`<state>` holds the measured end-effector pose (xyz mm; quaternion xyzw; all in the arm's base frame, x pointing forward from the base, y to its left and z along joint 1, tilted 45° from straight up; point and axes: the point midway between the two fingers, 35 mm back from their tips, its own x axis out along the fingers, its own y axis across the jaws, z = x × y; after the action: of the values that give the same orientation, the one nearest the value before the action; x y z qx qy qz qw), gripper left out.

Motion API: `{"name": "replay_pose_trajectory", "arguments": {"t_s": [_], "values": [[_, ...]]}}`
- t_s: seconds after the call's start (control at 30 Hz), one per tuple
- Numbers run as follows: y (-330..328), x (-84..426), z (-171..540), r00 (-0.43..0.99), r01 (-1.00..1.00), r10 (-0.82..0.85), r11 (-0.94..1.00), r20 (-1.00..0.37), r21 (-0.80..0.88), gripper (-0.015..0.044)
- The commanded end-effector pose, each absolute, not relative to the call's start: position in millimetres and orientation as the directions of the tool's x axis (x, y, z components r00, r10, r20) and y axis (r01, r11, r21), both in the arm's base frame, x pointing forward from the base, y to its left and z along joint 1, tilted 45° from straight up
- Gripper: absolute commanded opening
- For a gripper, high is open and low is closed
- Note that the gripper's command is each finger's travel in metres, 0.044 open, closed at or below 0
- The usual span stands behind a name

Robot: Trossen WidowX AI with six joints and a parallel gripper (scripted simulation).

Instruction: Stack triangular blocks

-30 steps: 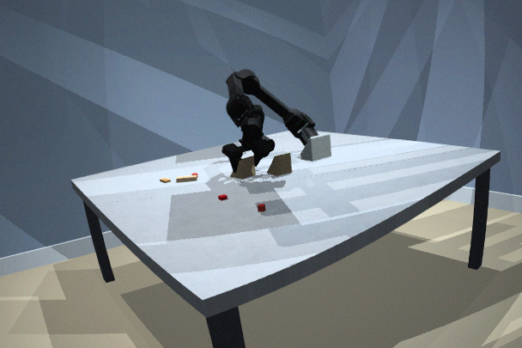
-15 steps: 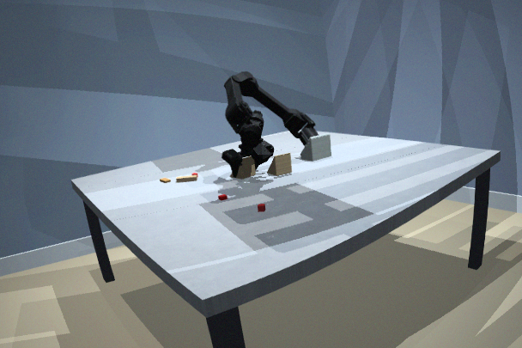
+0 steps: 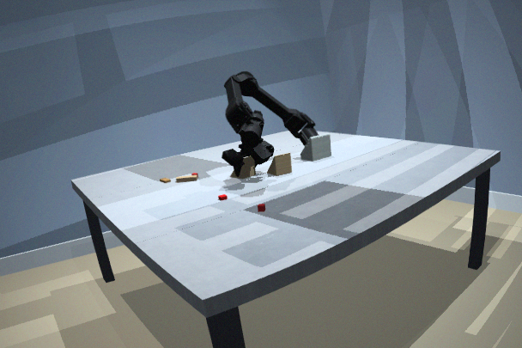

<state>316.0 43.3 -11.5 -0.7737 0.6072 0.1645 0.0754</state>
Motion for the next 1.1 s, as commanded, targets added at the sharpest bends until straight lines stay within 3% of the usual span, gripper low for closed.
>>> {"name": "replay_pose_trajectory", "arguments": {"t_s": [0.0, 0.1, 0.53, 1.07], "values": [[45, 316, -9, 0.208, -0.964, -0.915, -0.251, -0.346, 0.083, 0.0078], [45, 316, -9, 0.208, -0.964, -0.915, -0.251, -0.346, 0.083, 0.0000], [45, 318, 11, 0.145, -0.963, -0.778, -0.253, -0.612, 0.093, 0.0000], [36, 323, 39, 0.043, -0.963, -0.483, -0.255, -0.875, 0.094, 0.0000]]}}
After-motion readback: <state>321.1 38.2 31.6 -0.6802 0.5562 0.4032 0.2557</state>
